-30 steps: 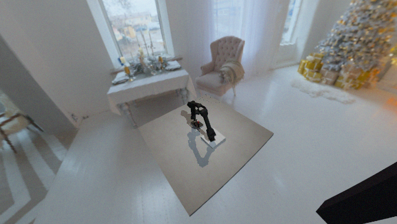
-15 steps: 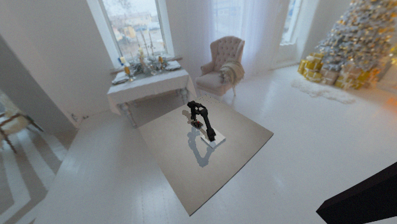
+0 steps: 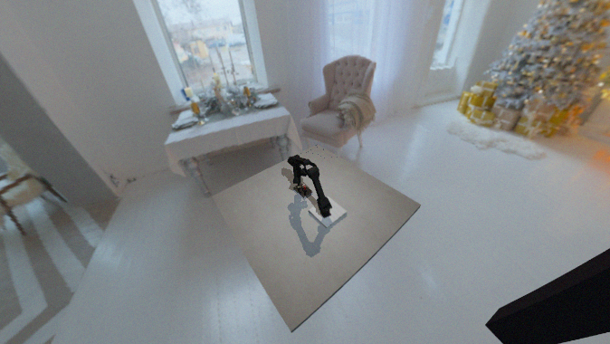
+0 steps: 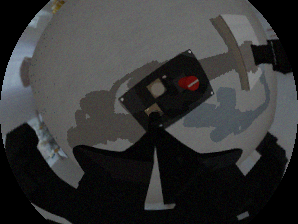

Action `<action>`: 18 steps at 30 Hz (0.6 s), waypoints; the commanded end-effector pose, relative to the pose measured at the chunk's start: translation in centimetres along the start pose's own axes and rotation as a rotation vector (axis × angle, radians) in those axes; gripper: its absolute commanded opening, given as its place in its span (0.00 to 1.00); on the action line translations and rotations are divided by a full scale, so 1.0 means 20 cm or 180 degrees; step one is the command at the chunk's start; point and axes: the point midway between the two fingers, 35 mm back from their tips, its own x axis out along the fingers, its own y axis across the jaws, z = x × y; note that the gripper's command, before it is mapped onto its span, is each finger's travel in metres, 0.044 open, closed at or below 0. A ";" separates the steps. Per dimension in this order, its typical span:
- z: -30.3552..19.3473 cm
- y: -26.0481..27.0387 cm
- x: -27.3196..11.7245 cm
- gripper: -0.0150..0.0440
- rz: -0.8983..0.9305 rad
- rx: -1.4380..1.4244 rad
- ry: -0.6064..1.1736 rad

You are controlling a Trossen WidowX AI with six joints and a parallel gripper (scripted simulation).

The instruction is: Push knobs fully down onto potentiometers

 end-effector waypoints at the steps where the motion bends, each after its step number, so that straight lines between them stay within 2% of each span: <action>1: 0.00 0.00 0.02 0.25 -0.0001 0.0019 -0.0015; 18: 0.00 0.00 0.05 0.25 -0.0001 0.0019 -0.0015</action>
